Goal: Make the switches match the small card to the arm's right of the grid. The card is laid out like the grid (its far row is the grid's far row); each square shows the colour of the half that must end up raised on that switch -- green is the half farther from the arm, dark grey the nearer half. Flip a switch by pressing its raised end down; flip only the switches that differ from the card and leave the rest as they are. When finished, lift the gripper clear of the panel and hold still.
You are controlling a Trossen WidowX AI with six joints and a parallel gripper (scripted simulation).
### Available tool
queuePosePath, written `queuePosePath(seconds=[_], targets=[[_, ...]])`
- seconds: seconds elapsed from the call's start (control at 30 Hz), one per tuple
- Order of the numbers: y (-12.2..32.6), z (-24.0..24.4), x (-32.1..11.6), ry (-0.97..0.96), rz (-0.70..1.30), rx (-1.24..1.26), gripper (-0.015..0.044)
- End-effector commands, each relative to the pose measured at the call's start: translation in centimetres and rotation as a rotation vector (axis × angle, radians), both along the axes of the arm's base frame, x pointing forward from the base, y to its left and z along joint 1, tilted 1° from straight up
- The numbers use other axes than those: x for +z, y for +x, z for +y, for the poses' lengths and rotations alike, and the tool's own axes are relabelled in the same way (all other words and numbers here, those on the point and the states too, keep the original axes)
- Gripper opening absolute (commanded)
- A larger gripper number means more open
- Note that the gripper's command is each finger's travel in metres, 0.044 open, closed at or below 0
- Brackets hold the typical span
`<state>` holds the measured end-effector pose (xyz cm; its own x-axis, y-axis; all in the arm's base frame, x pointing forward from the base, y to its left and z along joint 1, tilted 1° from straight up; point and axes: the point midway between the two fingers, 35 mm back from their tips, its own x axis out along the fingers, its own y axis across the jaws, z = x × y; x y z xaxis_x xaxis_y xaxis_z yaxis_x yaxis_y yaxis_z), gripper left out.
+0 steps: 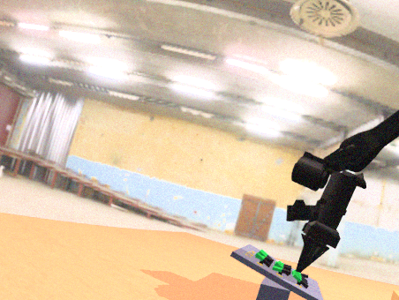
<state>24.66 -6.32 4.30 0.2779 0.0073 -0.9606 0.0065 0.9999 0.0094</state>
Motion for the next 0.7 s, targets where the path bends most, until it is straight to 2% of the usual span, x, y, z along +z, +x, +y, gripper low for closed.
queuePosePath(seconds=[0.0,0.67], targets=[[0.01,-0.05,-0.09,-0.003,0.000,-0.004,0.0000],[0.09,-0.05,-0.34,-0.003,0.000,-0.004,0.0000]])
